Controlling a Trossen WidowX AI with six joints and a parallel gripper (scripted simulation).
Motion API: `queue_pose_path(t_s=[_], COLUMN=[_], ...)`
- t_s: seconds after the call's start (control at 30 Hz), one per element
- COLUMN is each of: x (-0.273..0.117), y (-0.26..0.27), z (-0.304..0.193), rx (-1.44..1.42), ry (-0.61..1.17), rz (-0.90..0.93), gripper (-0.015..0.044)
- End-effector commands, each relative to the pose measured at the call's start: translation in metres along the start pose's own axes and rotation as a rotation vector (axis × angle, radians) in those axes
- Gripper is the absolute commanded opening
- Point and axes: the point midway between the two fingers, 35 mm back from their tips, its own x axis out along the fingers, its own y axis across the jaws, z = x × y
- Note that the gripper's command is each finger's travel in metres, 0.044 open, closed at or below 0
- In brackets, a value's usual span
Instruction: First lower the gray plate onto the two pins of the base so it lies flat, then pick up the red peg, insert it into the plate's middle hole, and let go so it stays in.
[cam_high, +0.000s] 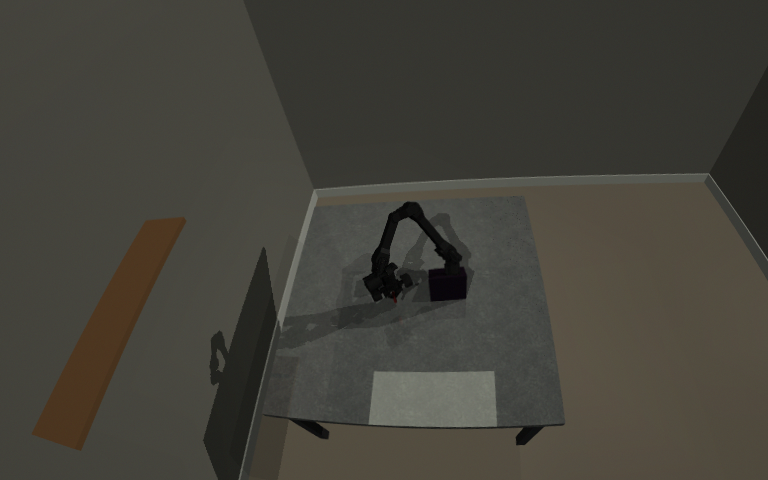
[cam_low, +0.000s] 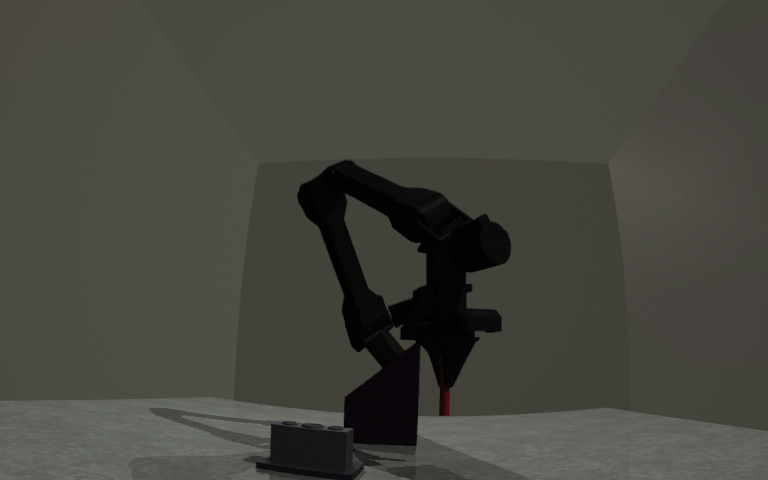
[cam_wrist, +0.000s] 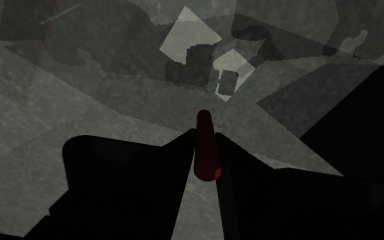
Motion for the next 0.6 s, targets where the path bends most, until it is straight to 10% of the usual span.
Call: queue_pose_path(t_s=[0.0, 0.57], x=[-0.004, -0.006], y=[0.006, 0.014], z=[0.014, 0.061], rx=[0.001, 0.004], ry=[0.0, 0.002], rz=[0.015, 0.023], gripper=[0.0, 0.0])
